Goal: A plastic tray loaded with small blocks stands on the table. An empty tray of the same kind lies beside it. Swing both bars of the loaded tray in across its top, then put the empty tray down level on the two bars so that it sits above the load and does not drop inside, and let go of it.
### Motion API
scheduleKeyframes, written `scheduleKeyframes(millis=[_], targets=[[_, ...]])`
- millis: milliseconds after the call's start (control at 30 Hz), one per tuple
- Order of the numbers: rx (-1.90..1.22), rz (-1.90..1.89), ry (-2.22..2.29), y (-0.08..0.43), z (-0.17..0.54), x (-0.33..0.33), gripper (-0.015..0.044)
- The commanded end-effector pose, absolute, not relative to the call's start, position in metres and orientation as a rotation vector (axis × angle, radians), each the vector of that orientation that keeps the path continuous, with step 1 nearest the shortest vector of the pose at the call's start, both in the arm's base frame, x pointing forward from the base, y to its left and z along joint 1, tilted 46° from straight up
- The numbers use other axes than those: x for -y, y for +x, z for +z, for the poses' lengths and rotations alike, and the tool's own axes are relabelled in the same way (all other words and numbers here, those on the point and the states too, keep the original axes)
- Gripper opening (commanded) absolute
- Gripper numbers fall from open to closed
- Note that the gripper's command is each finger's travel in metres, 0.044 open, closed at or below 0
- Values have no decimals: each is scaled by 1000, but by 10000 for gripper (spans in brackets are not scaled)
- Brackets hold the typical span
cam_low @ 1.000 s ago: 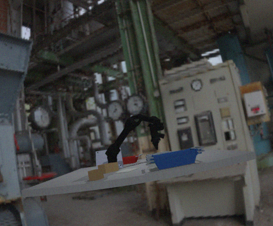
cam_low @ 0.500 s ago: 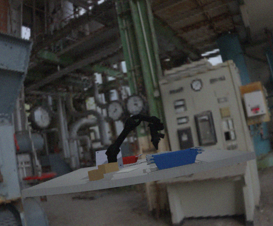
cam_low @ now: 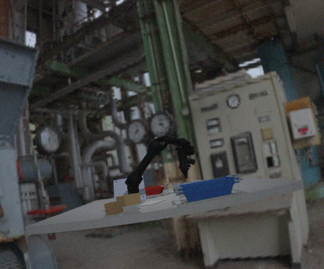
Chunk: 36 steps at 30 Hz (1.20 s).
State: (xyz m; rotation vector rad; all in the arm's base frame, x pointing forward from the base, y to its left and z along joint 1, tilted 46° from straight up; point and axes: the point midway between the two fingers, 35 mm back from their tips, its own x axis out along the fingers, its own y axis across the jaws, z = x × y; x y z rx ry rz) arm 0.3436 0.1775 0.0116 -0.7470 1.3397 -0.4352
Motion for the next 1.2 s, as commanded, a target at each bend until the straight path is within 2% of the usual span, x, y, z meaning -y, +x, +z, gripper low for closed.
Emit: scheduleKeyframes(millis=[0, 833, 1167], targets=[[-1340, -435, -747, 344, 12, -177, 0], [-1340, -435, -747, 344, 12, -177, 0], [-1340, -434, -746, 341, 23, -189, 263]])
